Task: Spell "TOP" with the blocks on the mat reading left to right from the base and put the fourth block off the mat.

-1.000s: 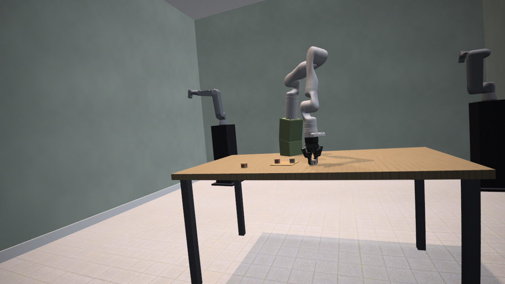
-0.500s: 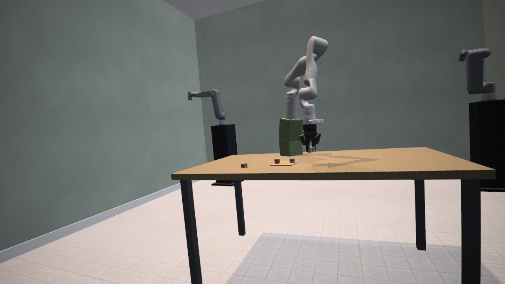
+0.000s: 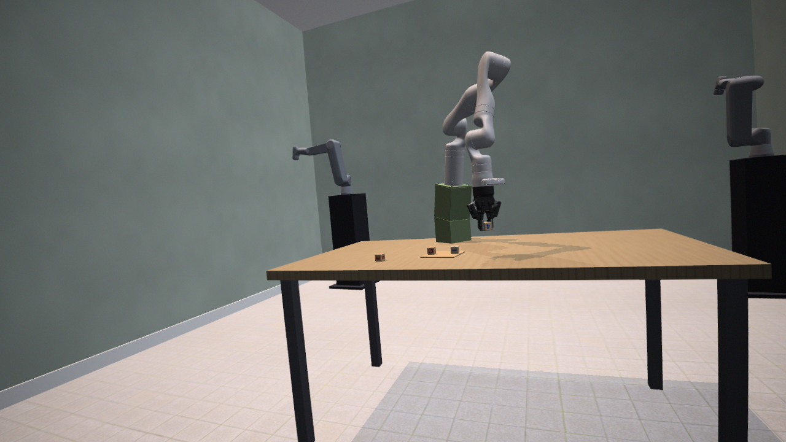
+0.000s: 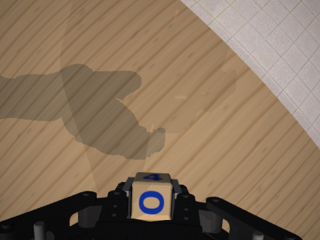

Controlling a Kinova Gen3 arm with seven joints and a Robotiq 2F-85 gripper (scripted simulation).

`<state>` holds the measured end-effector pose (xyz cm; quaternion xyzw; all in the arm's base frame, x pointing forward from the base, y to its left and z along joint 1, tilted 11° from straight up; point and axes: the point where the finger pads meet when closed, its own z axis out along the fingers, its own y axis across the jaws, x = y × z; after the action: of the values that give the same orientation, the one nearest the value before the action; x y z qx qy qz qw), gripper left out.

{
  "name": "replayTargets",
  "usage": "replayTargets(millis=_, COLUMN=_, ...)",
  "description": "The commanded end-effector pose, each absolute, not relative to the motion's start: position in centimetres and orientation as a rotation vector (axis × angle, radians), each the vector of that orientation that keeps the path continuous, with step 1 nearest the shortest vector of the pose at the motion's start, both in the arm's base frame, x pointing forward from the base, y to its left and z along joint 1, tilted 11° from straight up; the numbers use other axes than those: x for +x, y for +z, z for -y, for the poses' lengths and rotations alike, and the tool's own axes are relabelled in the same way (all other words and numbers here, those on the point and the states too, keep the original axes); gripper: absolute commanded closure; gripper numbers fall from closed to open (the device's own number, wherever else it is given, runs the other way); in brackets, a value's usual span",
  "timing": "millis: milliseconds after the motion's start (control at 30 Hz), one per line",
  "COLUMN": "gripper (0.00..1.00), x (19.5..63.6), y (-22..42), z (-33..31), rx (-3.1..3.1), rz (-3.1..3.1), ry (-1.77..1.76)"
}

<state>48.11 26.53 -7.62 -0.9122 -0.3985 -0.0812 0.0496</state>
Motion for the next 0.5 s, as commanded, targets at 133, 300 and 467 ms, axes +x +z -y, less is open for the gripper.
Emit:
replayTargets(millis=133, gripper=0.74, x=48.1, y=-7.6, z=-26.3, rx=-2.792, rz=1.173, ry=-0.247)
replayTargets(millis=300, gripper=0.74, x=47.9, y=-7.8, z=-25.5, rx=-2.835, rz=1.035, ry=-0.233)
replayTargets(millis=467, gripper=0.74, x=47.7, y=-8.0, z=-24.6, rx=-2.872, rz=0.892, ry=-0.219)
